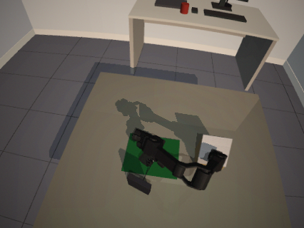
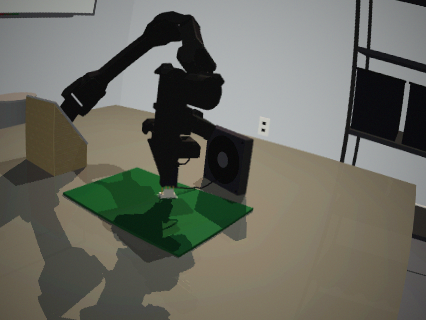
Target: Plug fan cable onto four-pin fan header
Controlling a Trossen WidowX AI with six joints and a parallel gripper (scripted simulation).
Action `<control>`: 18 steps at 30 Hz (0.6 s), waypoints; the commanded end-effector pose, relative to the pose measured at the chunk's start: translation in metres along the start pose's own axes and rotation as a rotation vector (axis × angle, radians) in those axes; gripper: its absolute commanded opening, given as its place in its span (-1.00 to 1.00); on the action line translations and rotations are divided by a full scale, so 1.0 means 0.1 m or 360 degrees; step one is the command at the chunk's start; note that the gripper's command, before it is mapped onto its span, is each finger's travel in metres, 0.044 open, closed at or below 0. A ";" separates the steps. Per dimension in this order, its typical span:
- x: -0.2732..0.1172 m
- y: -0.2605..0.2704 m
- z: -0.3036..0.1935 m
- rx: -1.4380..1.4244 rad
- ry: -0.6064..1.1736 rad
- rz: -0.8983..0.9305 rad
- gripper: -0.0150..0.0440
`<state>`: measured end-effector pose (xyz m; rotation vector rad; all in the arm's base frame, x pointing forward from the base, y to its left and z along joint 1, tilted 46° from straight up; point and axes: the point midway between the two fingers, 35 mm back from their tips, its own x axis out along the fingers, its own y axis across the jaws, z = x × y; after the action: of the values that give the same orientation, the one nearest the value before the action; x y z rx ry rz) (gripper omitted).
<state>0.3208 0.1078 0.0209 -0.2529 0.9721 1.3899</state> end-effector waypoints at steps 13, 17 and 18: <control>0.03 0.02 -0.01 0.0012 -0.0006 0.0006 -0.49; 0.04 0.02 -0.01 0.0012 -0.0006 0.0006 -0.49; 0.04 0.02 -0.01 0.0012 -0.0006 0.0006 -0.49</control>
<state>0.3192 0.1097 0.0187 -0.2507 0.9741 1.3893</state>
